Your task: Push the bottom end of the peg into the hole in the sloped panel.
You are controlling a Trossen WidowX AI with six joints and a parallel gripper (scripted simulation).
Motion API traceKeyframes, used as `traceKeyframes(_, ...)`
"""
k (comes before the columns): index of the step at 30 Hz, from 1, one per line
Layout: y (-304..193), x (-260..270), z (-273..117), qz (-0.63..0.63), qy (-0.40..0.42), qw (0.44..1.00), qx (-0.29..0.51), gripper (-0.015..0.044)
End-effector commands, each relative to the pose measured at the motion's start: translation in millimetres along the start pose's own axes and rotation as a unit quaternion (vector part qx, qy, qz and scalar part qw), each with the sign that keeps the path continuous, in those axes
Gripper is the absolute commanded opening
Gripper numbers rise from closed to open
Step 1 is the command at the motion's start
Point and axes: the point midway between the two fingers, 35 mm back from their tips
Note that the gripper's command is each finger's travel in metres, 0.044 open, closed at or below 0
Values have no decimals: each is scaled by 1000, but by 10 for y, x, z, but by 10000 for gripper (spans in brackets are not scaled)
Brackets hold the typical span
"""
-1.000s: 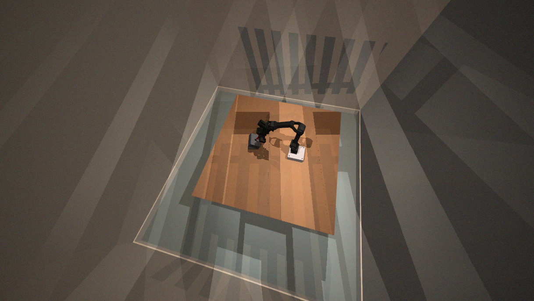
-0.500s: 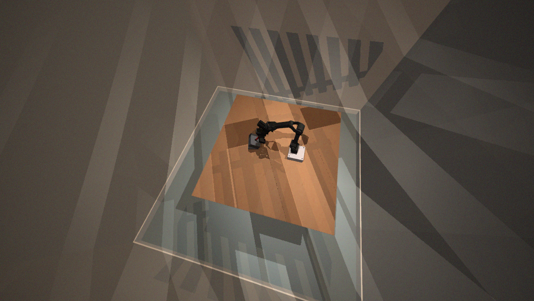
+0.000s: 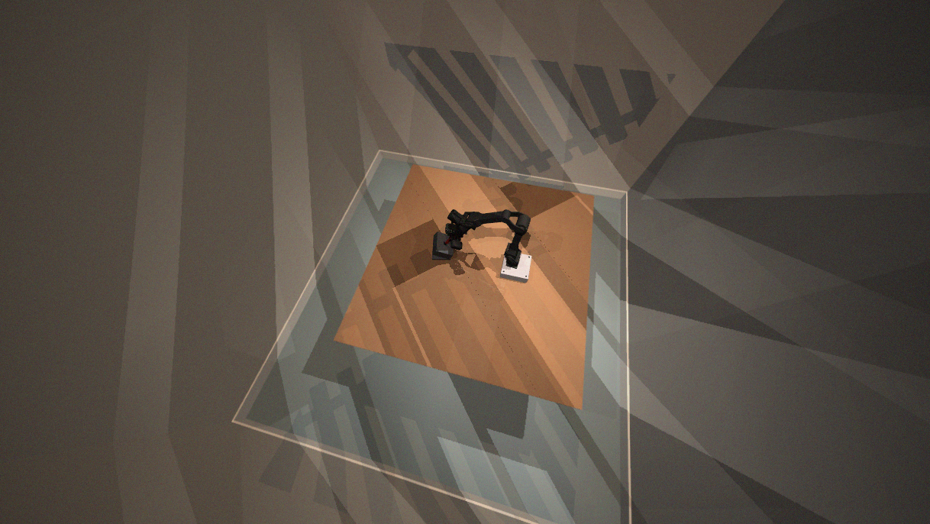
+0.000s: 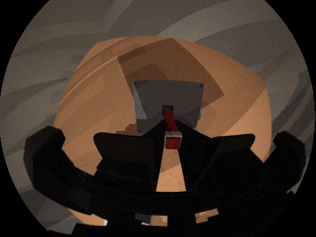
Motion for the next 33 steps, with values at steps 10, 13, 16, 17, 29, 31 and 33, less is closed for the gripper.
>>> traceKeyframes(10,20,-14,64,0,-1,1000,-2,0)
traceKeyframes(13,23,-17,79,0,-1,1000,-2,0)
traceKeyframes(16,25,-19,94,0,-1,1000,-2,0)
traceKeyframes(17,25,-19,100,0,-1,1000,-2,0)
traceKeyframes(29,28,-24,179,0,-1,1000,-2,0)
traceKeyframes(31,27,-25,193,0,-1,1000,-2,0)
traceKeyframes(33,26,-25,207,0,-1,1000,-2,0)
Point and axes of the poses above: the point midway between the two fingers, 35 mm back from their tips, its own z axis out along the fingers, its own x axis across the jaws, y = z × x, and after that the axes turned 15 degrees about -z, right-handed
